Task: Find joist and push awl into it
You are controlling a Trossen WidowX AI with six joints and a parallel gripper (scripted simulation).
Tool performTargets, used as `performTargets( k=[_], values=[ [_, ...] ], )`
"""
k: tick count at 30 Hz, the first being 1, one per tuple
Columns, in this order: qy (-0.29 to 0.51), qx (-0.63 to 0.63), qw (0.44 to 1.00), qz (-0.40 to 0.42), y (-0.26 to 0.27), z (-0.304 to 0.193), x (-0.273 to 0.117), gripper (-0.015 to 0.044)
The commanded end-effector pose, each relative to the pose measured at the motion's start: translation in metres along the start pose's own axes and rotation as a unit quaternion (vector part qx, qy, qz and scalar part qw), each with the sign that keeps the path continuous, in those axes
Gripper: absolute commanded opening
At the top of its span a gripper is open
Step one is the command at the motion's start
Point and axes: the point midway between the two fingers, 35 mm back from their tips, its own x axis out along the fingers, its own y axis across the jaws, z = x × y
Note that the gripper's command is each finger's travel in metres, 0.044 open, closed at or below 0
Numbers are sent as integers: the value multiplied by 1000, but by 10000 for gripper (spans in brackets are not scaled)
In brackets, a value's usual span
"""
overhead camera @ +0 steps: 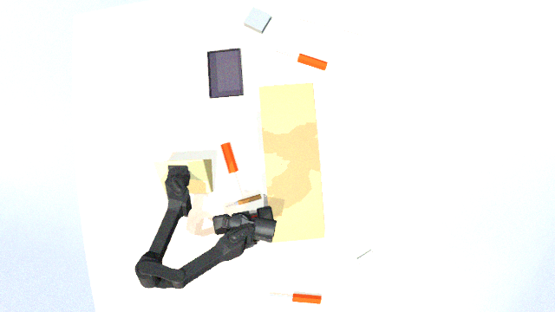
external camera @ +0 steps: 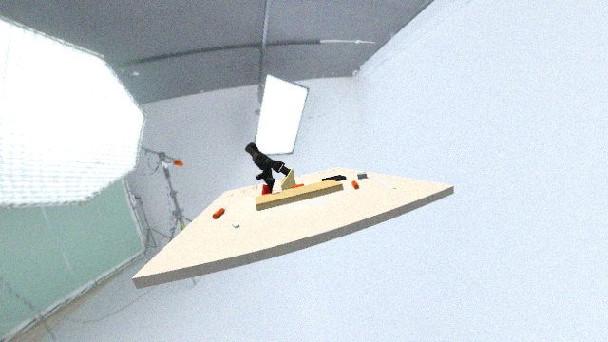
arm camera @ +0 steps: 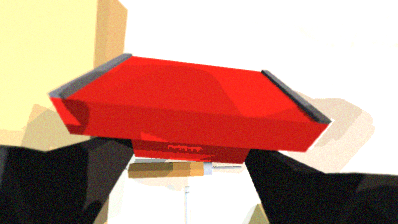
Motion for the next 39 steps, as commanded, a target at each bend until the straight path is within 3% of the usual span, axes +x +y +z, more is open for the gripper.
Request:
performTargets(
  k=[1,39],
  values=[
    [-3,5,1000,2,1,3,-6,0],
    [22,2,1000,-2,-2,7,-41,0]
  ],
)
